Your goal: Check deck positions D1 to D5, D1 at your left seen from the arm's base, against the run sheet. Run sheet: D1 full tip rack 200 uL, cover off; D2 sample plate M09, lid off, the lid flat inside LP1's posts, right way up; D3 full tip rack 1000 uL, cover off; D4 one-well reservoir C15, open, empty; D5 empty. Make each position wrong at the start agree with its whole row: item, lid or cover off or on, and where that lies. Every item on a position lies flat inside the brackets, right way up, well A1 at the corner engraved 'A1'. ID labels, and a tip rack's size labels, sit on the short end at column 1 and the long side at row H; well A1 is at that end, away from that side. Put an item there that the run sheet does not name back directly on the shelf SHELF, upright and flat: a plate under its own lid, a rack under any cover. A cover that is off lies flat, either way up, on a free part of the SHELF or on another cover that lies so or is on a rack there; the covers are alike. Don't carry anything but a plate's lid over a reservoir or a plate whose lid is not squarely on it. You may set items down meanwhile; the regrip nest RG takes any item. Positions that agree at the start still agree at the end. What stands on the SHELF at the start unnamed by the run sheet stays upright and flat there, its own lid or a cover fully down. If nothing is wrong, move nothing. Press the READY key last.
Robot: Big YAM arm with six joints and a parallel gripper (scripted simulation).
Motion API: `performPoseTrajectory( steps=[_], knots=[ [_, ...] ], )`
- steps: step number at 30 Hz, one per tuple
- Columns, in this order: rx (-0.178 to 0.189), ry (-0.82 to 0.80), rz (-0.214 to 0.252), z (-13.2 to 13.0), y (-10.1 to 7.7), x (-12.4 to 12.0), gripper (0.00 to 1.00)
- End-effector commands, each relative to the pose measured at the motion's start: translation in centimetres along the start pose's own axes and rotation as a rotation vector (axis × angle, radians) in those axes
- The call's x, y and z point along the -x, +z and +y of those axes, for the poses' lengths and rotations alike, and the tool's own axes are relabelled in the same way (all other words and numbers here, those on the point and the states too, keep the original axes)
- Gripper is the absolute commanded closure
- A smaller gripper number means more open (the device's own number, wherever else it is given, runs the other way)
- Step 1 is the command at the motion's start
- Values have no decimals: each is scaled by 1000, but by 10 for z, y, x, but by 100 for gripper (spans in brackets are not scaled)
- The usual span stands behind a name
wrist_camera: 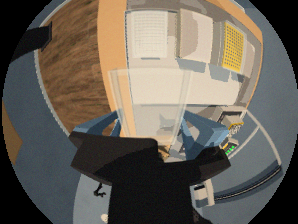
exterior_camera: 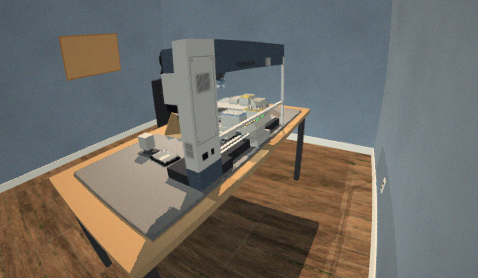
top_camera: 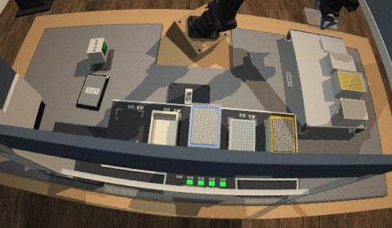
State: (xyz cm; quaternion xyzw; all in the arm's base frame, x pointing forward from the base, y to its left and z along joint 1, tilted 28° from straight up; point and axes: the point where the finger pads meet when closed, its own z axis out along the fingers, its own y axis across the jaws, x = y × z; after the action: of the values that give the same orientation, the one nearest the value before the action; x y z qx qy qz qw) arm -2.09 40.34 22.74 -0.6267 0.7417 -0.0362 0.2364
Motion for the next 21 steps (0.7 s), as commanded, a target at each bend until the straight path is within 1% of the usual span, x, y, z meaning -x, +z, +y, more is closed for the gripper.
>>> performPoseTrajectory(
  steps=[1, 3, 5, 6, 8, 11, 12, 15, 16, 17, 18, 20, 21],
  knots=[
    [13, -2, -23, 2, 2, 8, 100],
    [16, 10, -35, 0, 1, 17, 100],
    [16, 10, -35, 0, 1, 17, 100],
    [23, 7, -49, -1, -4, 10, 100],
    [15, 9, -33, -2, 6, 9, 100],
    [14, 8, -32, 0, 12, 16, 100],
    [9, 1, -17, 1, 19, 9, 100],
    [11, -4, -20, 3, 23, 9, 100],
    [17, 4, -36, 3, 19, 16, 100],
    [17, 9, -38, 1, 20, 18, 100],
    [14, 8, -31, -1, 24, 12, 100],
    [12, 5, -25, -1, 30, 10, 100],
    [12, 5, -25, -1, 30, 10, 100]
  ],
)
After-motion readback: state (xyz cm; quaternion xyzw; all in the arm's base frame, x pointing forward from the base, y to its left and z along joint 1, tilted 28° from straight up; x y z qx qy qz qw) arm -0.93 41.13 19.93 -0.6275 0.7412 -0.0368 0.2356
